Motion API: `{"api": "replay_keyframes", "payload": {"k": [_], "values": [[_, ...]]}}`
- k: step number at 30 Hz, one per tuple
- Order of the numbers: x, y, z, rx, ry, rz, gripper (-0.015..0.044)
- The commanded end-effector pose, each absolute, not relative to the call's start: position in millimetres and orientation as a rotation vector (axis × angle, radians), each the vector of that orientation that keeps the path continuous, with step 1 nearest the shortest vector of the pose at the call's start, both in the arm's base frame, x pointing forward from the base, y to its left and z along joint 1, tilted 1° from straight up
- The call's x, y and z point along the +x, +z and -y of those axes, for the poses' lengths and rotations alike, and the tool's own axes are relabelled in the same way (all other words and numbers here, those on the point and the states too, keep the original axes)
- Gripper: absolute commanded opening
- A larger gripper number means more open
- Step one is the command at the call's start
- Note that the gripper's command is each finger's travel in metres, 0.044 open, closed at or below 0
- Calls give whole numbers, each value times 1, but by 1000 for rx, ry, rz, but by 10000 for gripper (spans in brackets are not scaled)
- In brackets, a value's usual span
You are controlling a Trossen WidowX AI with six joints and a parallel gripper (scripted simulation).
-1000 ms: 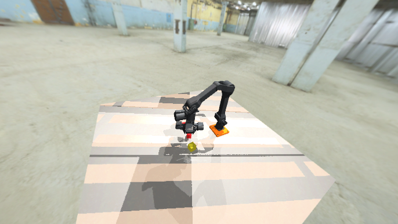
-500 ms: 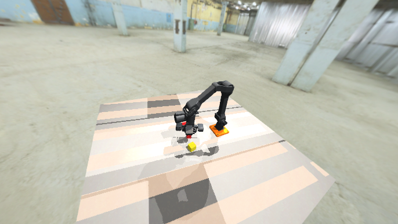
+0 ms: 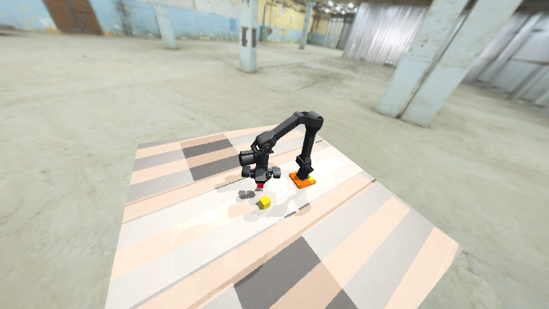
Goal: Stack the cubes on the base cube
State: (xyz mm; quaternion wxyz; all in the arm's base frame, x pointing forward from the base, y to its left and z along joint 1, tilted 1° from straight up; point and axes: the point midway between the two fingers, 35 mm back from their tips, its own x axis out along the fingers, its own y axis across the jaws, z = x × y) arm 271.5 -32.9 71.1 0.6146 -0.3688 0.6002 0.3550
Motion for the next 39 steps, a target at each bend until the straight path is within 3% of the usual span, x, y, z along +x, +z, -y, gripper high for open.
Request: {"api": "replay_keyframes", "payload": {"k": [1, 22, 39], "values": [[273, 86, 34, -852, 806, -1379, 105], [266, 153, 32, -852, 806, -1379, 105], [273, 147, 10, -577, 542, -1465, 105]]}}
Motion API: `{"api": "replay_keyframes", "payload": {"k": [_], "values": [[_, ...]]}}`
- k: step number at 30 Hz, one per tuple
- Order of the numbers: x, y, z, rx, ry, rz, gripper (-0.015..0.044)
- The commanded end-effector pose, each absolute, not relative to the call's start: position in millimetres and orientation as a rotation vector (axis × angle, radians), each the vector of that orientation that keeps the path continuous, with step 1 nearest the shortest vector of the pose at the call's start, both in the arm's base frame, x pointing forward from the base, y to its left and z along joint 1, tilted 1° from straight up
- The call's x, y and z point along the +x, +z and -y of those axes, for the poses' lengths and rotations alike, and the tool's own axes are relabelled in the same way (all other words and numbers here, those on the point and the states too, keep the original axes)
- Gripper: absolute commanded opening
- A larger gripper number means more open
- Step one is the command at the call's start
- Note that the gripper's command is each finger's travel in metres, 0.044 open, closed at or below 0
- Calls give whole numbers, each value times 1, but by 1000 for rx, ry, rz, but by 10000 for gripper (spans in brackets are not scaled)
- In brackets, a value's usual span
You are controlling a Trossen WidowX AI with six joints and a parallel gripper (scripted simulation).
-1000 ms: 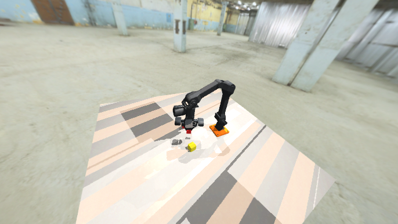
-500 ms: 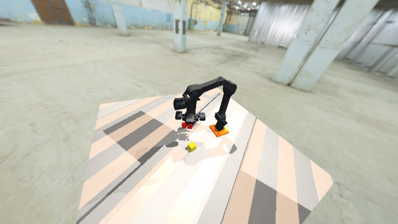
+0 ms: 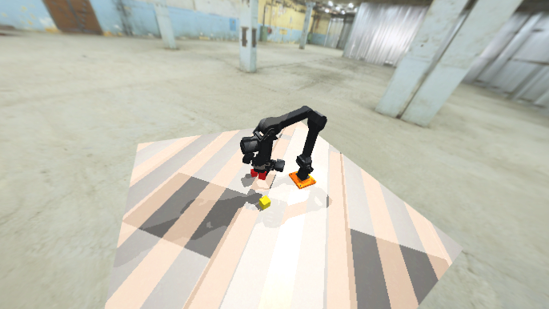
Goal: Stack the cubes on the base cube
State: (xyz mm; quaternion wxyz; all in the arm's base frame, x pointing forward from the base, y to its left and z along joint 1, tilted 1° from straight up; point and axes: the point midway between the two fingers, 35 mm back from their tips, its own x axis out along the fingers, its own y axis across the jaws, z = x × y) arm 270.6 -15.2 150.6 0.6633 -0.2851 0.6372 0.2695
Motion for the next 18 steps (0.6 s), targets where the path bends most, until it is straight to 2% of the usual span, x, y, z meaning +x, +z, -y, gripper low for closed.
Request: {"api": "replay_keyframes", "payload": {"k": [1, 18], "values": [[273, 146, 8, -554, 521, -1470, 105], [279, 136, -24, -174, 159, -1527, 105]]}}
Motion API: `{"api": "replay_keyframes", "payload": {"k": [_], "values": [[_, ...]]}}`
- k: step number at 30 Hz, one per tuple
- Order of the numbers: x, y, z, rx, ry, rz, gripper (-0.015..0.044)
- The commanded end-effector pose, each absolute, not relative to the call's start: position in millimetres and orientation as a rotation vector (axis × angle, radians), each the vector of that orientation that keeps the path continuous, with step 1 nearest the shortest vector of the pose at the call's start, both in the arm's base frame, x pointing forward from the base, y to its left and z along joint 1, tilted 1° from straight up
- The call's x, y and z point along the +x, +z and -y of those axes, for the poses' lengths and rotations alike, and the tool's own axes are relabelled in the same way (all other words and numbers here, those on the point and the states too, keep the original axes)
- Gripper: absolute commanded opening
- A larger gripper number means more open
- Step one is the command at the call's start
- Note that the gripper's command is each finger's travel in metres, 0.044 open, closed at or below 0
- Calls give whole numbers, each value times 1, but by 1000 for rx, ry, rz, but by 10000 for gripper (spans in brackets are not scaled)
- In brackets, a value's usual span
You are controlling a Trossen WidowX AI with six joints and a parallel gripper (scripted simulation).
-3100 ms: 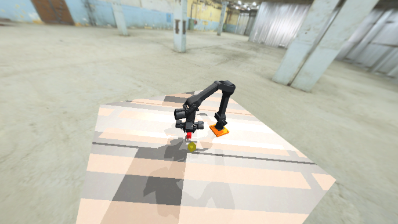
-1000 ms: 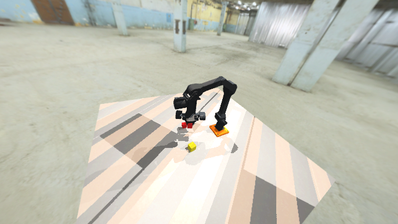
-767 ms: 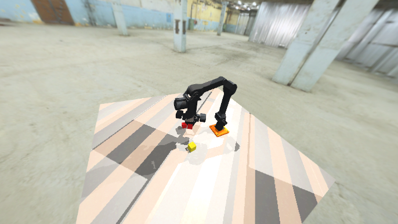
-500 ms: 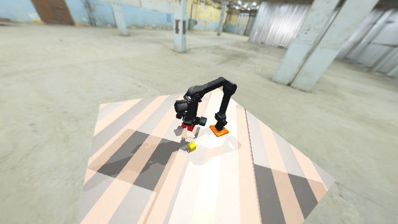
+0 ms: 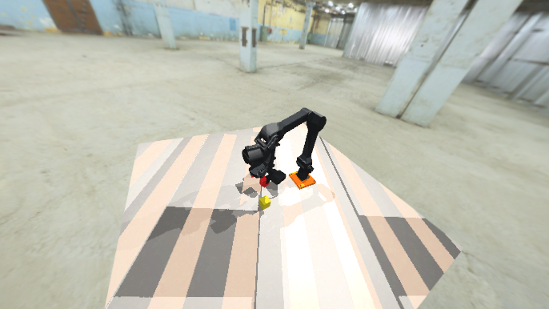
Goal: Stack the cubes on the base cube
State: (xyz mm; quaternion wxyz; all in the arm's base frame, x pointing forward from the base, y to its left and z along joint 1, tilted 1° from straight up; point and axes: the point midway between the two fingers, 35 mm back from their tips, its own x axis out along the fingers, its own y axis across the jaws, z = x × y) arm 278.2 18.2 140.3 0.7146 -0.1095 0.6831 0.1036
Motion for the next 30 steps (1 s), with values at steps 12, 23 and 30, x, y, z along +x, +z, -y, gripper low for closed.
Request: {"api": "replay_keyframes", "payload": {"k": [12, 23, 30], "values": [[281, 128, -47, 96, -97, -1531, 105], [281, 121, -69, 343, -332, -1507, 105], [280, 117, -82, 485, -466, -1481, 105]]}}
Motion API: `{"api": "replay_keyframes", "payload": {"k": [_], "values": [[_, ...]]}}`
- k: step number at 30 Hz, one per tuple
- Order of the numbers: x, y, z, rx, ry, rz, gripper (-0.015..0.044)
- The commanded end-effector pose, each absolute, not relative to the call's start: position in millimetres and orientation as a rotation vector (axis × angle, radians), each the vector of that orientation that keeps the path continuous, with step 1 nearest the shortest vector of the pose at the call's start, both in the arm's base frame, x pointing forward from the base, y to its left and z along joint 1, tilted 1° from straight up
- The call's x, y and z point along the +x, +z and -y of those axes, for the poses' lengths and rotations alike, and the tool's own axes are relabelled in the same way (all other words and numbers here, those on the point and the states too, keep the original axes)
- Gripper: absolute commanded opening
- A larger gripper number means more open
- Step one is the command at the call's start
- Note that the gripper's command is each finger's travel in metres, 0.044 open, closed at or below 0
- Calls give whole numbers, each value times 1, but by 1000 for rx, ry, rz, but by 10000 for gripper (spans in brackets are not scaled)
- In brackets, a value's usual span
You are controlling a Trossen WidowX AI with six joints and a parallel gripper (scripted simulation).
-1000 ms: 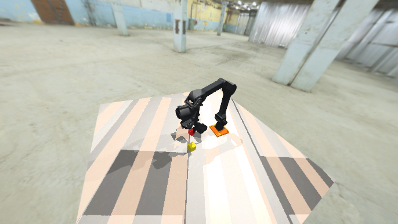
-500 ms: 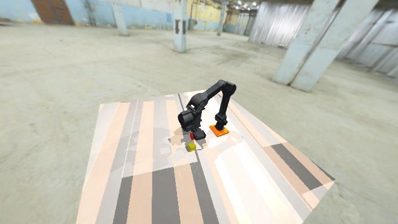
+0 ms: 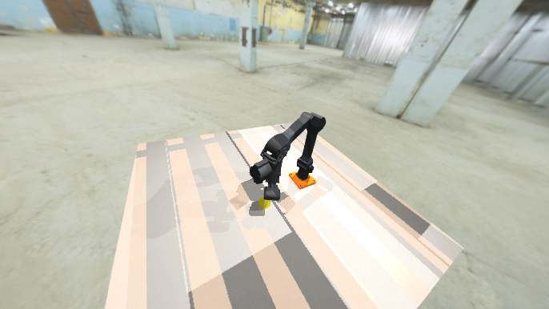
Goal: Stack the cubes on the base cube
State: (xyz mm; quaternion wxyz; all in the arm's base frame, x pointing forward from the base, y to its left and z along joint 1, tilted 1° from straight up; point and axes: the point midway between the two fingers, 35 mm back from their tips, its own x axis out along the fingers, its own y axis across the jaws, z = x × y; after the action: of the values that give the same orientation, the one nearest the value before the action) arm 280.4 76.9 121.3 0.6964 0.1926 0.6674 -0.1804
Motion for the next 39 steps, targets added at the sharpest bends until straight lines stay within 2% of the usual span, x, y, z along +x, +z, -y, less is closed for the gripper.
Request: {"api": "replay_keyframes", "payload": {"k": [1, 39], "values": [[280, 117, -82, 488, -470, -1481, 105], [282, 91, -81, 496, -477, -1479, 105]]}}
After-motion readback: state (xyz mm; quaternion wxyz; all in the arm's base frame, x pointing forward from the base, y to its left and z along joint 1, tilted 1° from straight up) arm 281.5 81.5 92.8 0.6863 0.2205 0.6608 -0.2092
